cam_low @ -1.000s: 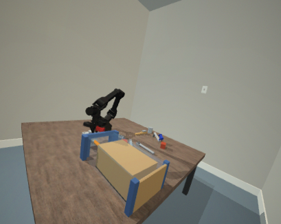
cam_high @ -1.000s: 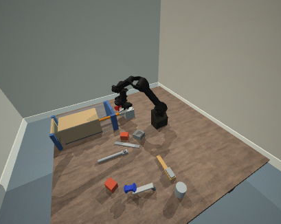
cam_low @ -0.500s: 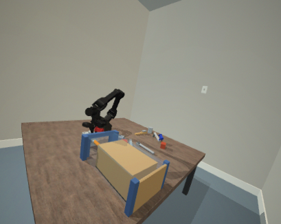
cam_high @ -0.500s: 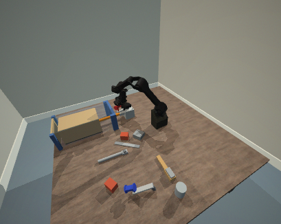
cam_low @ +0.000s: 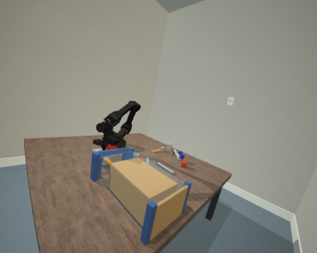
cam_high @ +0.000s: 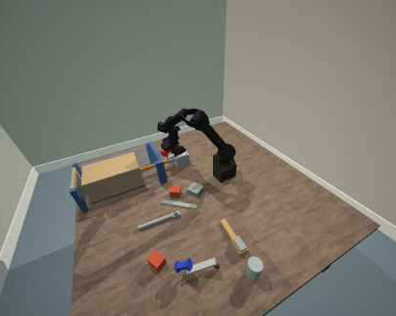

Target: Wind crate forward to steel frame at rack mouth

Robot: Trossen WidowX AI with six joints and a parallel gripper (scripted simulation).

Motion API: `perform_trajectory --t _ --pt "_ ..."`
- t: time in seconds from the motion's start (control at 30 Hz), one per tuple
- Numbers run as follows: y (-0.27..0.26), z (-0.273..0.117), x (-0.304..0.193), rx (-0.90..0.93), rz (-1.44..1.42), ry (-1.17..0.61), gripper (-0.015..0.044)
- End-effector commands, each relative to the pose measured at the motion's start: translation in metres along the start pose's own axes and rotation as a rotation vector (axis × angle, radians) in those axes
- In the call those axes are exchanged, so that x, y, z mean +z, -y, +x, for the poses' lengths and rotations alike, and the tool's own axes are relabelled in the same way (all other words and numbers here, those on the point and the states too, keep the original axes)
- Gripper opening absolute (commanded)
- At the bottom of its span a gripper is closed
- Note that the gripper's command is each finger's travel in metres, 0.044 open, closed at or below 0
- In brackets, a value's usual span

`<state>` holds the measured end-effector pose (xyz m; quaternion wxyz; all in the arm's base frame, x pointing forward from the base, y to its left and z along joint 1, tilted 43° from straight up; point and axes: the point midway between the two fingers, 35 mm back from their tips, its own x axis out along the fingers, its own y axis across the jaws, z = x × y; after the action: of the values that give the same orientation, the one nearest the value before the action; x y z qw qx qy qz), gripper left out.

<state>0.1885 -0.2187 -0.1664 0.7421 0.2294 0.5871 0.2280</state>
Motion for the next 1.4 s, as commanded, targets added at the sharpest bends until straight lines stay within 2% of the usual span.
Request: perform_trajectory --t 0.0,0.53,0.73,1.07,1.23,1.37 --pt "0.0 0.0 0.0 0.0 0.0 0.0 0.0026" --pt "0.0 0.0 0.0 0.0 0.0 0.0 0.044" --pt "0.005 -0.017 0.003 0.005 0.001 -0.012 0.044" --pt "0.008 -0.128 0.009 0.052 0.0 -0.076 0.044" --pt "0.011 -0.129 0.009 0.034 0.005 -0.06 0.044" --pt "0.014 -0.123 0.014 0.032 0.147 -0.064 0.0335"
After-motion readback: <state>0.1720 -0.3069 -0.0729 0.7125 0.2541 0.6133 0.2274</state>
